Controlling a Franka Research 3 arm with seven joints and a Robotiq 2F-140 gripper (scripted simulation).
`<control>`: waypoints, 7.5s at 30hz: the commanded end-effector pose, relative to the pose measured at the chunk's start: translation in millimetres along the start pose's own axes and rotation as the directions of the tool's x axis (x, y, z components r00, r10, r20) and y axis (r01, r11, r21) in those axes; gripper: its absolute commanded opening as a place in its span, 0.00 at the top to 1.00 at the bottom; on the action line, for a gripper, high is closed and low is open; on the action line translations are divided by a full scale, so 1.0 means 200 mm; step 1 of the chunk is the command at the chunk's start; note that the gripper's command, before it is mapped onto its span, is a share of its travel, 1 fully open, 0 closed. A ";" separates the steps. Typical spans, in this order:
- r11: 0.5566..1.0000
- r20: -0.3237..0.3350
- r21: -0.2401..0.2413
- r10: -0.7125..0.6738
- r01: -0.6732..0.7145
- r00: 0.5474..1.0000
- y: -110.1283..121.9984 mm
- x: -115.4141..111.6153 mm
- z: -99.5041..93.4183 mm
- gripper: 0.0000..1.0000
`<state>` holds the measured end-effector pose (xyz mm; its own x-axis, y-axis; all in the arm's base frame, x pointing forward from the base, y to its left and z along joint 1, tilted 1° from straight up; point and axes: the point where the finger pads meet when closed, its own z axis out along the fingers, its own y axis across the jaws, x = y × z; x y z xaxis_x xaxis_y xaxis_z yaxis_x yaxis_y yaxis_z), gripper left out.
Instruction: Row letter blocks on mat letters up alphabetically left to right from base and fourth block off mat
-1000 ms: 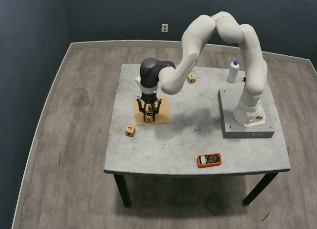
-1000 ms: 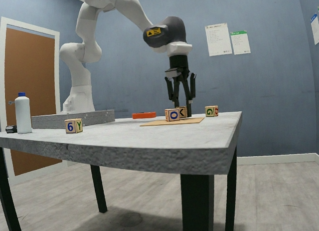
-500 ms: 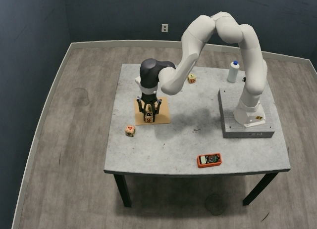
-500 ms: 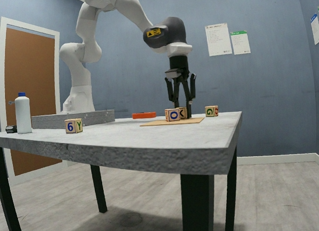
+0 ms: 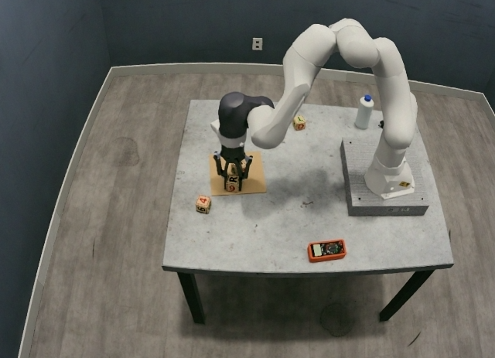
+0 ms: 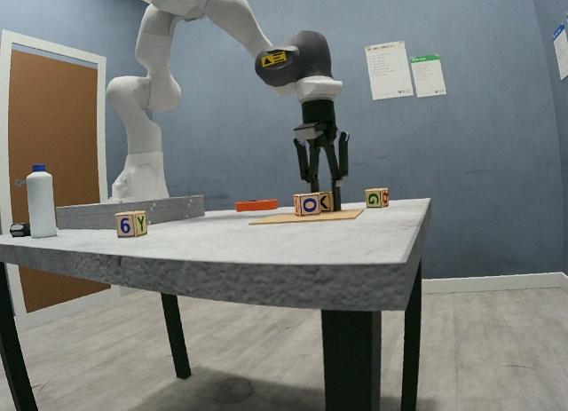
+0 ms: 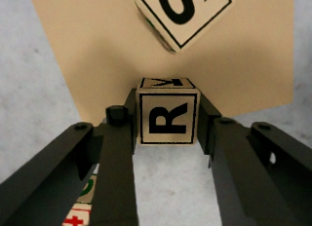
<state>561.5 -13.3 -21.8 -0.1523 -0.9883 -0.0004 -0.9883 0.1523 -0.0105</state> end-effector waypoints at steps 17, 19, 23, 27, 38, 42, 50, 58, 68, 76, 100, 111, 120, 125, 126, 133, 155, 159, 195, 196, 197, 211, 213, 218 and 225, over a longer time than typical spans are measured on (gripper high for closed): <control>1.000 0.000 0.002 0.003 -0.003 1.000 0.00 0.00 0.00 0.67; 1.000 0.000 0.002 0.003 -0.003 1.000 0.00 0.00 0.00 0.67; 1.000 0.000 0.002 0.003 -0.003 1.000 0.00 0.00 0.00 0.67; 1.000 0.000 0.002 0.003 -0.003 1.000 0.00 0.00 0.00 0.67; 1.000 0.000 0.002 0.003 -0.003 1.000 0.00 0.00 0.00 0.60; 1.000 0.000 0.002 0.003 -0.003 1.000 0.00 0.00 0.00 0.56; 1.000 0.000 0.002 0.003 -0.003 1.000 0.00 0.00 0.00 0.56; 1.000 0.000 0.002 0.003 -0.003 1.000 0.00 0.00 -0.02 0.56; 1.000 0.000 0.002 0.003 -0.003 1.000 0.00 0.00 -0.19 0.56; 1.000 0.000 0.002 0.003 -0.003 1.000 0.00 0.00 -0.39 0.56; 1.000 0.000 0.002 0.003 -0.003 1.000 0.00 0.00 -0.45 0.00; 0.995 0.000 0.001 0.096 -0.096 0.995 0.00 0.01 -0.45 0.00; 0.961 -0.002 0.000 0.276 -0.276 0.961 0.00 0.05 -0.45 0.00; 0.938 -0.002 0.000 0.346 -0.346 0.938 0.00 0.06 -0.45 0.00; 0.933 -0.003 0.000 0.359 -0.359 0.933 0.00 0.06 -0.45 0.00; 0.905 -0.003 0.000 0.426 -0.426 0.905 0.00 0.07 -0.45 0.00; 0.715 -0.005 0.002 0.699 -0.699 0.715 0.01 0.13 -0.46 0.00; 0.674 -0.005 0.002 0.738 -0.738 0.674 0.01 0.14 -0.46 0.00; 0.235 -0.004 0.004 0.972 -0.972 0.235 0.02 0.22 -0.48 0.00; 0.222 -0.004 0.004 0.975 -0.975 0.222 0.02 0.22 -0.48 0.00; 0.207 -0.004 0.004 0.978 -0.978 0.207 0.02 0.22 -0.48 0.00; 0.016 -0.003 0.005 1.000 -1.000 0.016 0.03 0.26 -0.49 0.00; -0.012 -0.002 0.005 1.000 -1.000 -0.012 0.03 0.26 -0.49 0.00; -0.054 -0.002 0.005 0.999 -0.999 -0.054 0.03 0.27 -0.49 0.00; -0.175 -0.001 0.004 0.985 -0.985 -0.175 0.03 0.29 -0.49 0.00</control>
<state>547.5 -68.7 76.5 -0.9791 0.2031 -0.0113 0.2031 0.9792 0.0043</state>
